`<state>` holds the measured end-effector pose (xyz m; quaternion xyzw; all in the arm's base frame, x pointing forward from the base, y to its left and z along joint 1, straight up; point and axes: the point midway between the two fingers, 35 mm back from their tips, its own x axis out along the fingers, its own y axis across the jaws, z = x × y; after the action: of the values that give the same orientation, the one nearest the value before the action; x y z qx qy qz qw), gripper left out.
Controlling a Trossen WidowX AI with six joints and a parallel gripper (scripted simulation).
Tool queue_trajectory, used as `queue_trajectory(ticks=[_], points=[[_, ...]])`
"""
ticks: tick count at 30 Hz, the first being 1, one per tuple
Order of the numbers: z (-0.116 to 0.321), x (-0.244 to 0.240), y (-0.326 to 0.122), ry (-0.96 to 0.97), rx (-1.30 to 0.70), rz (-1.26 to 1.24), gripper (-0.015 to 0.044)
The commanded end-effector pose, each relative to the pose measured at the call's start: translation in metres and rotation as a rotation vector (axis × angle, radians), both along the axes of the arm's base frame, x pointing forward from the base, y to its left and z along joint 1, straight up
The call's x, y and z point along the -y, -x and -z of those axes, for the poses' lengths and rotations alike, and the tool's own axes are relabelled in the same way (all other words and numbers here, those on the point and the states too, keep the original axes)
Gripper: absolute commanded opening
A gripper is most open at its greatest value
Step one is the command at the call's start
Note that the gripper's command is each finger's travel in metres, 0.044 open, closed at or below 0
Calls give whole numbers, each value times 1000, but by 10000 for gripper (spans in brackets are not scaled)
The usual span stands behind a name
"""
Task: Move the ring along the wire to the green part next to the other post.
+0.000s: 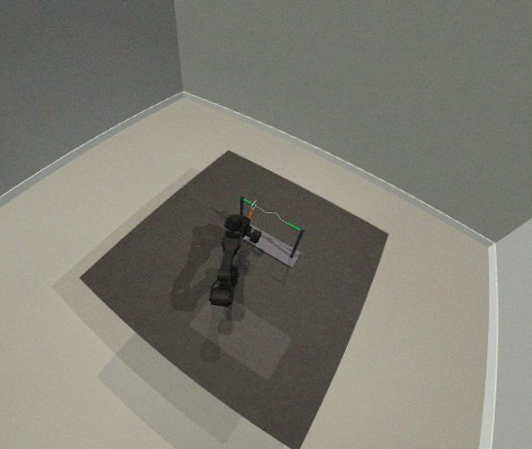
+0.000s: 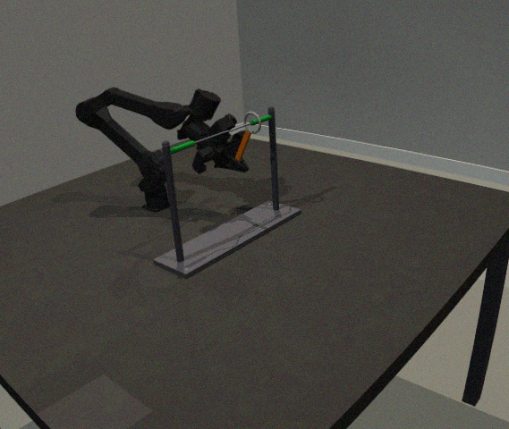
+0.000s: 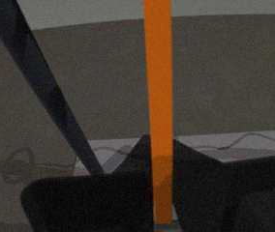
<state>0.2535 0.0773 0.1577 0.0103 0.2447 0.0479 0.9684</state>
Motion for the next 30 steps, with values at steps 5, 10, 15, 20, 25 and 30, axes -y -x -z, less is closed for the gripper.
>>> queue_trajectory(ticks=[5,10,15,20,25,30], points=[[1,-7,-1,-3,-1,0,-150],[1,-12,-1,-4,0,-3,-150],[4,-12,-1,-5,0,-3,-150],[12,-13,-1,-5,0,-3,-150],[16,-13,-1,-5,0,-3,-150],[16,-13,-1,-5,0,-3,-150]])
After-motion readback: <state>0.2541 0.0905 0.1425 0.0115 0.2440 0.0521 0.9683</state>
